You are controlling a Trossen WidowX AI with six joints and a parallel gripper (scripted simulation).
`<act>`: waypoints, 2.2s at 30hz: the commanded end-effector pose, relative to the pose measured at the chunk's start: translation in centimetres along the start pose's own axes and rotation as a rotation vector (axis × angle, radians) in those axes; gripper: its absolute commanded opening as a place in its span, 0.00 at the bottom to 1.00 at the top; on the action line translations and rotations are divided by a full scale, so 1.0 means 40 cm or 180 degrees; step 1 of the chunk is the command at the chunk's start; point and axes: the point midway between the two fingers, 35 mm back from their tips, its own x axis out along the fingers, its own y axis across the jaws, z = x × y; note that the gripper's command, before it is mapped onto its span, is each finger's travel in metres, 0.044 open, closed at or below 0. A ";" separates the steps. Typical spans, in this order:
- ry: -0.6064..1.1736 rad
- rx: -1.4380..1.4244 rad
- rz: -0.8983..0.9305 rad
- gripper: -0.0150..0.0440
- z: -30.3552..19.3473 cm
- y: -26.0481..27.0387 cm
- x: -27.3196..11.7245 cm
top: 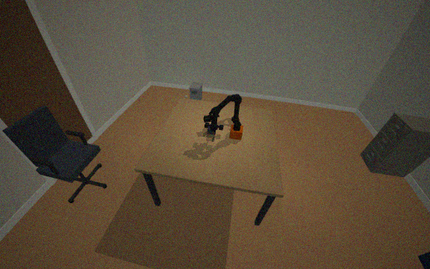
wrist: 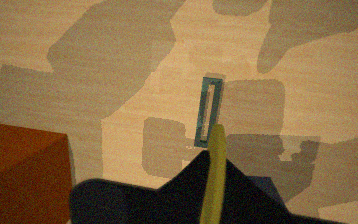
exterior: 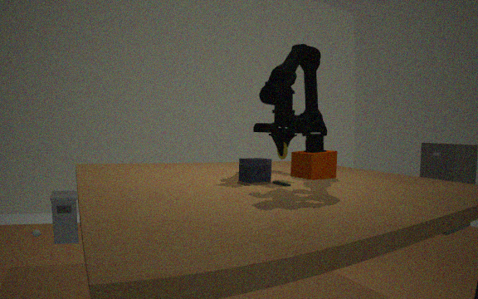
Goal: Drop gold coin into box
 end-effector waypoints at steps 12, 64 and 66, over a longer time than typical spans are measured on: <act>-0.0007 0.0783 -0.0014 0.25 -0.001 0.004 -0.033; -0.0008 0.4568 -0.0013 0.25 -0.060 -0.024 -0.033; -0.0007 0.4567 -0.0015 0.25 -0.071 -0.030 -0.033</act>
